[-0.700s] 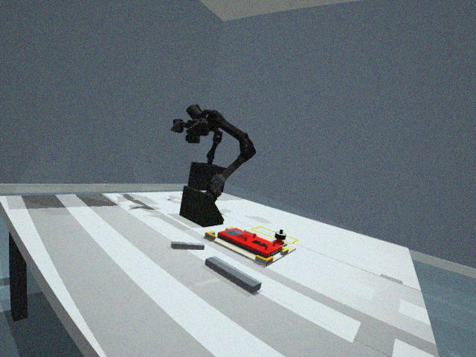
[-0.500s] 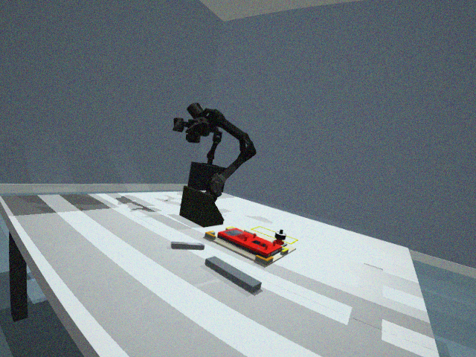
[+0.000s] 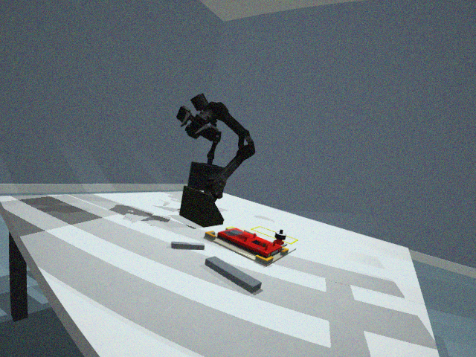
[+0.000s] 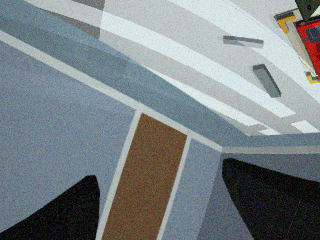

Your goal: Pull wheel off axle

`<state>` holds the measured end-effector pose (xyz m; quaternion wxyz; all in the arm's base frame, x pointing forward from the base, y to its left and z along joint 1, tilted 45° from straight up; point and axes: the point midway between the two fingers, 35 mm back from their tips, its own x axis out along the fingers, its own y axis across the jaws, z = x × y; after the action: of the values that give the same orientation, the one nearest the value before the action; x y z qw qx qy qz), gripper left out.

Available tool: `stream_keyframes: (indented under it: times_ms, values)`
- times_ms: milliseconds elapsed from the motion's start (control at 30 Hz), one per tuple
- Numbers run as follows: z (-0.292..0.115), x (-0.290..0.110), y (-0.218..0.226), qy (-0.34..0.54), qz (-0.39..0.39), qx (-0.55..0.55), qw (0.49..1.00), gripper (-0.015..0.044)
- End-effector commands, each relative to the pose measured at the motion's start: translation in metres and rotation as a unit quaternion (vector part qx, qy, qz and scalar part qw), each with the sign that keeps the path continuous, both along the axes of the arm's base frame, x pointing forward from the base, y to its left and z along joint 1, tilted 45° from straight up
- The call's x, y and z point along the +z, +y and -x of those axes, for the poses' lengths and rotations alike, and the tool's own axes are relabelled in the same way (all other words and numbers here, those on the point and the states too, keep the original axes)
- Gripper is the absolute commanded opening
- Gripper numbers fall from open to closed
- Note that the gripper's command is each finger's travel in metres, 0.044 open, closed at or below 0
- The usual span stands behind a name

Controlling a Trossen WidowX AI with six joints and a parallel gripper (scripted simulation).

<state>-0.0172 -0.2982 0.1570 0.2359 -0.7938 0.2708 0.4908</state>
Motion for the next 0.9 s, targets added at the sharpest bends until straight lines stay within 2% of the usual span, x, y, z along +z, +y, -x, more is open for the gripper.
stream_keyframes:
  times_ms: [0, 167, 433, 733, 867]
  values:
    - [-0.029, -0.002, -0.006, 0.002, 0.019, 0.110, 0.994, 0.0300]
    - [-0.077, -0.005, -0.007, 0.000, 0.056, 0.292, 0.955, 0.0300]
    - [-0.151, -0.010, 0.007, -0.015, 0.125, 0.530, 0.839, 0.0300]
    - [-0.226, -0.018, 0.040, -0.047, 0.183, 0.723, 0.664, 0.0300]
    - [-0.245, -0.021, 0.052, -0.058, 0.196, 0.766, 0.609, 0.0300]
